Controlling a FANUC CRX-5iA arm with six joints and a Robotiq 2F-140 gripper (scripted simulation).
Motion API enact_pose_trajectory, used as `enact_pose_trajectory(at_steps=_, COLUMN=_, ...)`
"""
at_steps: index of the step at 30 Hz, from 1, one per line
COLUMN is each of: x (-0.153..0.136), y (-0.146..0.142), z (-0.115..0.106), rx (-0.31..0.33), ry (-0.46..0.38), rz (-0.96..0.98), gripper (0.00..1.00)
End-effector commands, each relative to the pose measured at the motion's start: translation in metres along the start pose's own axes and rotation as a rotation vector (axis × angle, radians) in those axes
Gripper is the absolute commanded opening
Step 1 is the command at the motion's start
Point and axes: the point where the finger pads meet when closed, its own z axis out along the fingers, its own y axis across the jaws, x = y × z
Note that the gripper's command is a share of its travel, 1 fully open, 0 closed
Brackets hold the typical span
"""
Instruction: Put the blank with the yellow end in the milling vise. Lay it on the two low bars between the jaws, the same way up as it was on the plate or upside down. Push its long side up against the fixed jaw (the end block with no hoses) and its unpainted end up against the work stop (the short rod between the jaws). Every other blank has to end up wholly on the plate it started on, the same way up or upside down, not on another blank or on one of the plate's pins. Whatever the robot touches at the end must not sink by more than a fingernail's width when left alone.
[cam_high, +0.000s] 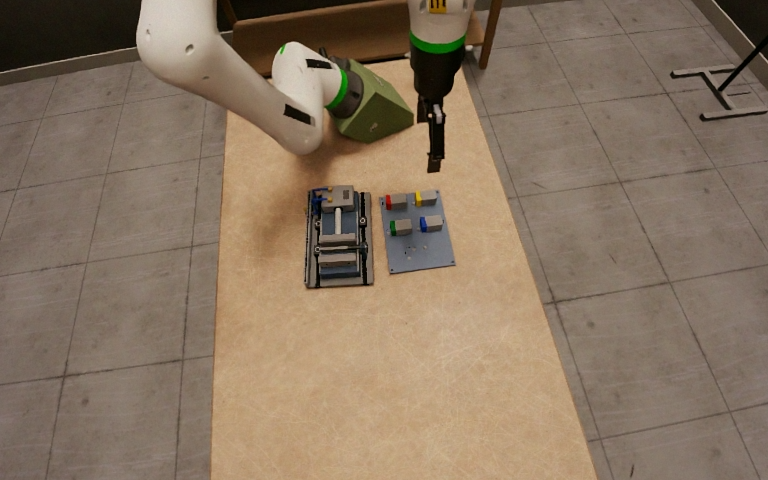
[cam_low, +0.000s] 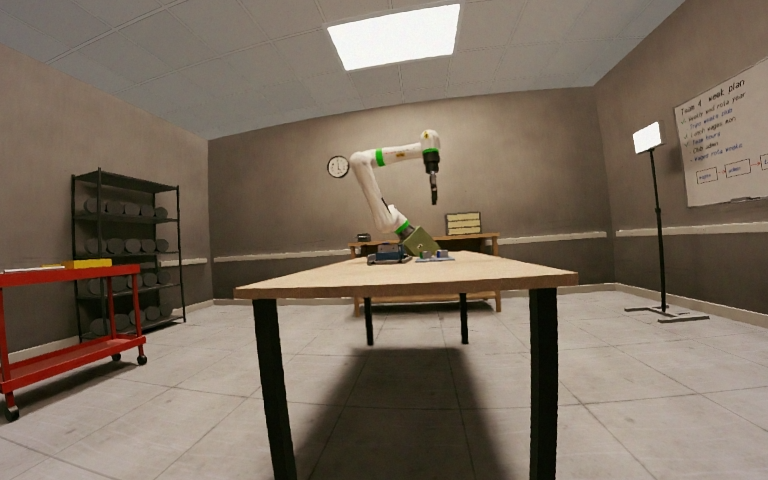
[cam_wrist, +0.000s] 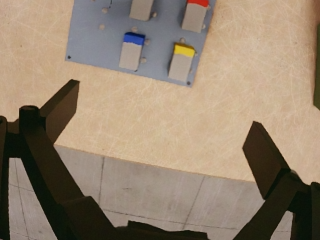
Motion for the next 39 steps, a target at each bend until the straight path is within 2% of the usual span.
enact_pose_trajectory(at_steps=1, x=0.0007, y=-0.0009, z=-0.0007, rx=0.001, ry=-0.001, rz=0.0, gripper=1.0)
enact_pose_trajectory(at_steps=39, x=0.0037, y=-0.003, z=-0.0007, rx=0.001, ry=-0.001, rz=0.0, gripper=1.0)
